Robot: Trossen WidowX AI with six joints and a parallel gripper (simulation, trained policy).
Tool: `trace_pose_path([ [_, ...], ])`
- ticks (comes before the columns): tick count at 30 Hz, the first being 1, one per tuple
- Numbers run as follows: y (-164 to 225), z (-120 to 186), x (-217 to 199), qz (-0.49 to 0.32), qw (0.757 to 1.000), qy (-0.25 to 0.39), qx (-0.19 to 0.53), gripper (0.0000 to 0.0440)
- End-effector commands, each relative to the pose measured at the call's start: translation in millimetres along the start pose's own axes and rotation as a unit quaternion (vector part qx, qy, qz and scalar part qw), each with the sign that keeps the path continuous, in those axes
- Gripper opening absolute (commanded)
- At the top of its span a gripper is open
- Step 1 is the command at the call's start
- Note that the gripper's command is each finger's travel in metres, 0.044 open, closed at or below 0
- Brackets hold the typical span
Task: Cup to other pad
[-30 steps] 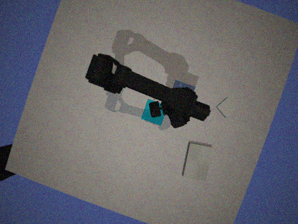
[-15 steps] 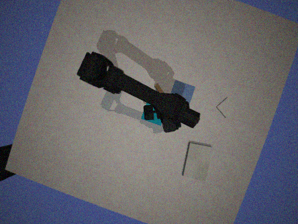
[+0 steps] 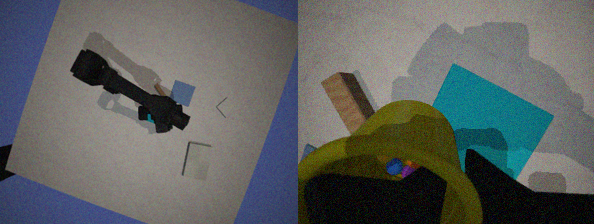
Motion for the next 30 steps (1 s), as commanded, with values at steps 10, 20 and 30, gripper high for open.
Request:
trace_pose_path([
  [10,11.5,-19.5,-21.7,-0.020,1.000,-0.001,-0.003,0.0035],
  [20,14.5,-30.2,-35.0,-0.038,0.999,-0.008,-0.015,0.0123],
  [30,17.1,-20.7,-40.0,-0.039,0.998,-0.050,-0.031,0.0181],
])
Point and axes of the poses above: the point midway between the two fingers, 35 mm back from their tips, its own z axis back along the fingers, its own x axis across the jaws, y = z × x, the point moved 8 cm from there along z, back along the fingers, and after that the axes turned 9 degrees about z, right-handed, at the moved point
